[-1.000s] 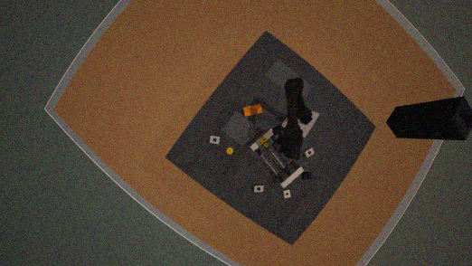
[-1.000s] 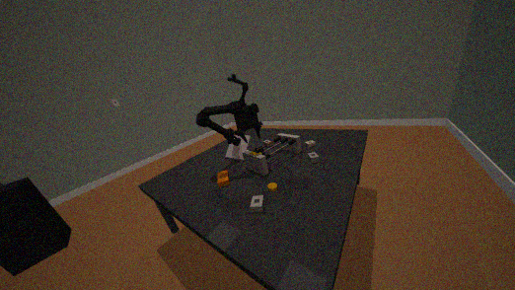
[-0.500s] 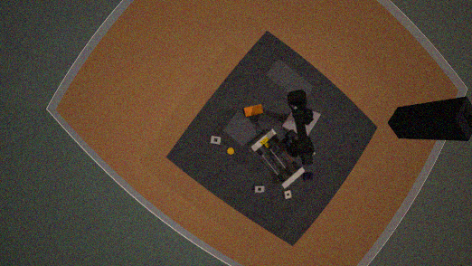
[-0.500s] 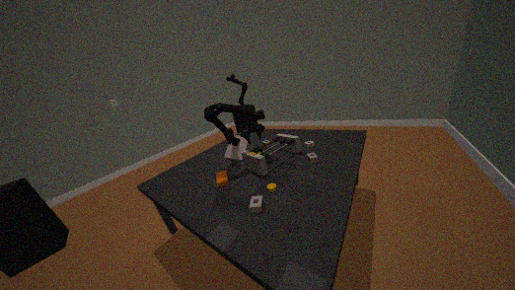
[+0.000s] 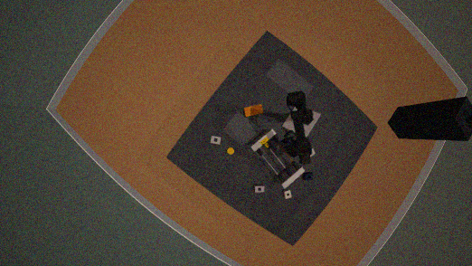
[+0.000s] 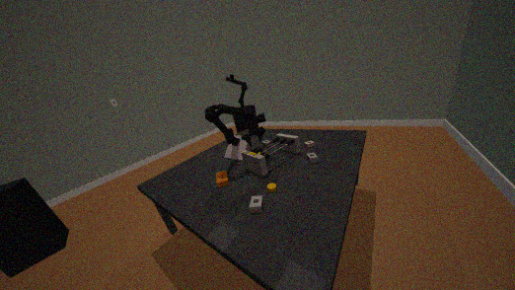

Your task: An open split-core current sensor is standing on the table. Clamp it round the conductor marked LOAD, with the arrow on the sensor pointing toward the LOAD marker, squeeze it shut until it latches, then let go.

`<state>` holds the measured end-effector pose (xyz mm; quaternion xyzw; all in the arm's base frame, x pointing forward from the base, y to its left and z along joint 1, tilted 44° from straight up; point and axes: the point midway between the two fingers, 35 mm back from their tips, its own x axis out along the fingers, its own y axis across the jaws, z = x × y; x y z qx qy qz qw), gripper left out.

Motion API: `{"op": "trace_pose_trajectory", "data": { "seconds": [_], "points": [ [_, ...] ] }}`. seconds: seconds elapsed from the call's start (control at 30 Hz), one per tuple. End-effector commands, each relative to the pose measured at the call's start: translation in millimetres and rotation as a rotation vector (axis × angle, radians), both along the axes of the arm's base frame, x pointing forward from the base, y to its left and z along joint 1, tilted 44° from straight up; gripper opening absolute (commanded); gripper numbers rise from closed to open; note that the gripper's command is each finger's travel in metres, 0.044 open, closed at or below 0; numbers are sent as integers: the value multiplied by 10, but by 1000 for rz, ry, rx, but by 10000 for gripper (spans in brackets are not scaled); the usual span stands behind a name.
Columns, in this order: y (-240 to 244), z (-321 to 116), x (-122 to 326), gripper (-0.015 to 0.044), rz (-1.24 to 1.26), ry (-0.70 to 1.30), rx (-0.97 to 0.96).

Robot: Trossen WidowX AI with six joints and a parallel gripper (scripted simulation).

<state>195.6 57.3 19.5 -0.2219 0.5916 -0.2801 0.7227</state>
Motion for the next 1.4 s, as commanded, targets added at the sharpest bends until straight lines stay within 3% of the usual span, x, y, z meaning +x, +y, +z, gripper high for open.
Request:
{"op": "trace_pose_trajectory", "data": {
  "seconds": [0.0, 0.7, 0.83, 1.37],
  "points": [
    [-72, -60, 9, 440, -1, 2, -7],
    [-289, -266, 33, 440, -2, 1, -11],
    [-249, -245, 35, 335, -2, 0, -5],
    [-249, -245, 35, 228, -2, 0, -5]
  ]
}}
